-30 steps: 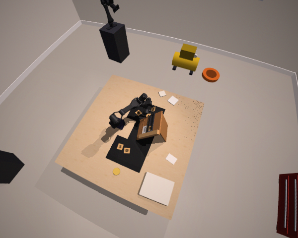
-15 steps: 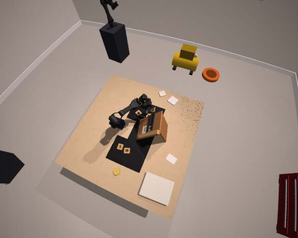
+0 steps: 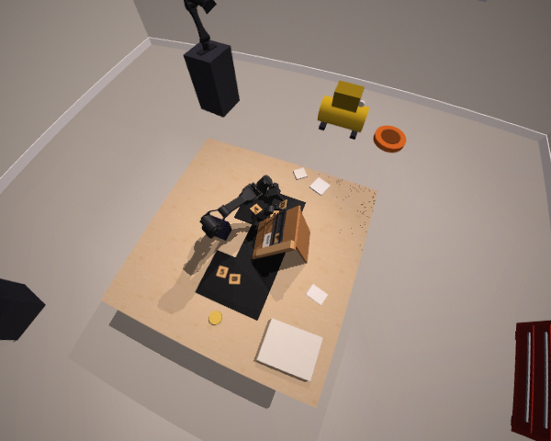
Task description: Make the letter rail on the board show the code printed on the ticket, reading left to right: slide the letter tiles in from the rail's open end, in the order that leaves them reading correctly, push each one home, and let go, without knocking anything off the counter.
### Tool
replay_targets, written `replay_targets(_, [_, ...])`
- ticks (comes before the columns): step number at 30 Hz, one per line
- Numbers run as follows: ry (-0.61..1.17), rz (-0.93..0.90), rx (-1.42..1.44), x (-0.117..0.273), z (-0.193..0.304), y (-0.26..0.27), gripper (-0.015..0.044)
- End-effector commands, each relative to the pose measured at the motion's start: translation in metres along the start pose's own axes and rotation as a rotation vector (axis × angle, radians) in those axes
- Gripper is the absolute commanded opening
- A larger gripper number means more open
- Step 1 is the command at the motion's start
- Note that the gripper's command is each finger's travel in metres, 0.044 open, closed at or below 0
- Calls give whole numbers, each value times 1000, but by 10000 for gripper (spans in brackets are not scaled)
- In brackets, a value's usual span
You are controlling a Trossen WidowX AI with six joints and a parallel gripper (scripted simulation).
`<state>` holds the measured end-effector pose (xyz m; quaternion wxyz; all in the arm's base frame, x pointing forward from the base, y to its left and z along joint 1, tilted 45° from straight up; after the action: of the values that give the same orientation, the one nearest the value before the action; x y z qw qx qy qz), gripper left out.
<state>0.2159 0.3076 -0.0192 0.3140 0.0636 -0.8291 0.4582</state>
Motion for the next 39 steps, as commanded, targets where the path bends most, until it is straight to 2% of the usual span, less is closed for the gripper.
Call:
replay_targets(1, [2, -5, 5, 0, 1, -1, 0])
replay_targets(39, [3, -4, 6, -1, 3, -20, 0])
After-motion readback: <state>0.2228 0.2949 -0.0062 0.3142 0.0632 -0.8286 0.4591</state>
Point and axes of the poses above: the point midway between the two fingers, 35 mm back from their tips, its own x axis back along the fingers, its own y axis across the jaws, z = x × y, the point moved 6 cm from there along x, back along the fingers, and after that the axes turned 6 degrees about x, right-handed, at the moved point
